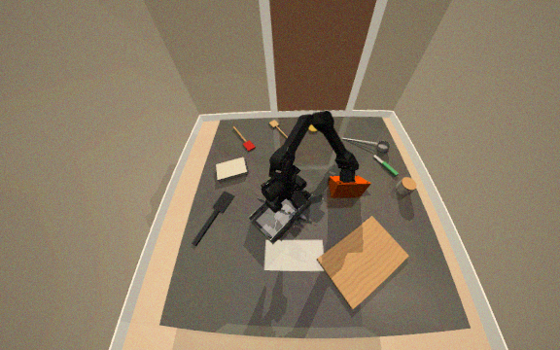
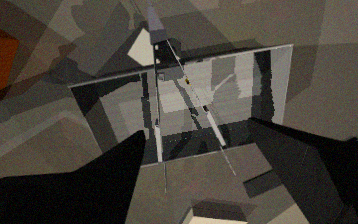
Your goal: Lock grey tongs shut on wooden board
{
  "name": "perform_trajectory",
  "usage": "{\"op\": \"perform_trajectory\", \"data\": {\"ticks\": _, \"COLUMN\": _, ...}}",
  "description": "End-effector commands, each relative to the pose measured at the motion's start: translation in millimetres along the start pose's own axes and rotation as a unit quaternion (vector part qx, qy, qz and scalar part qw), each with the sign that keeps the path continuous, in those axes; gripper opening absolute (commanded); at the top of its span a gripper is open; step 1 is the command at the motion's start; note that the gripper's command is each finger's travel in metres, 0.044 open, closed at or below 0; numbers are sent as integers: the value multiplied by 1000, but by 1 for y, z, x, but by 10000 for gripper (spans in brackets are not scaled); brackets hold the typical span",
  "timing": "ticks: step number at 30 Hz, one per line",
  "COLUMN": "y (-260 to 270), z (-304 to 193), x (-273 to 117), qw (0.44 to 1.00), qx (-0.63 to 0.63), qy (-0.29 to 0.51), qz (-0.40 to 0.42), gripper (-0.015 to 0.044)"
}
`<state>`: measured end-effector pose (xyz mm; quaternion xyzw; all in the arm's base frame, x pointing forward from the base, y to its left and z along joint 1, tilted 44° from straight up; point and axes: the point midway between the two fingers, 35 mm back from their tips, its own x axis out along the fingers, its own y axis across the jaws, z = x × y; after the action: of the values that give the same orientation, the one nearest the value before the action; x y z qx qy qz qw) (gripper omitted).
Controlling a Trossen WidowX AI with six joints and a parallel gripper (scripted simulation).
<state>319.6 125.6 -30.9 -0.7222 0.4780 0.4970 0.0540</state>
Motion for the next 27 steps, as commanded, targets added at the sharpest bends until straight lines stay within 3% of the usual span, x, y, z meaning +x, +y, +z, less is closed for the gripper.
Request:
{"op": "perform_trajectory", "data": {"ticks": 1, "y": 12, "z": 2, "x": 14, "qw": 997, "qx": -67, "qy": 0, "qz": 43, "gripper": 440}}
{"op": "perform_trajectory", "data": {"ticks": 27, "y": 7, "z": -1, "x": 30, "qw": 997, "qx": -67, "qy": 0, "qz": 43, "gripper": 440}}
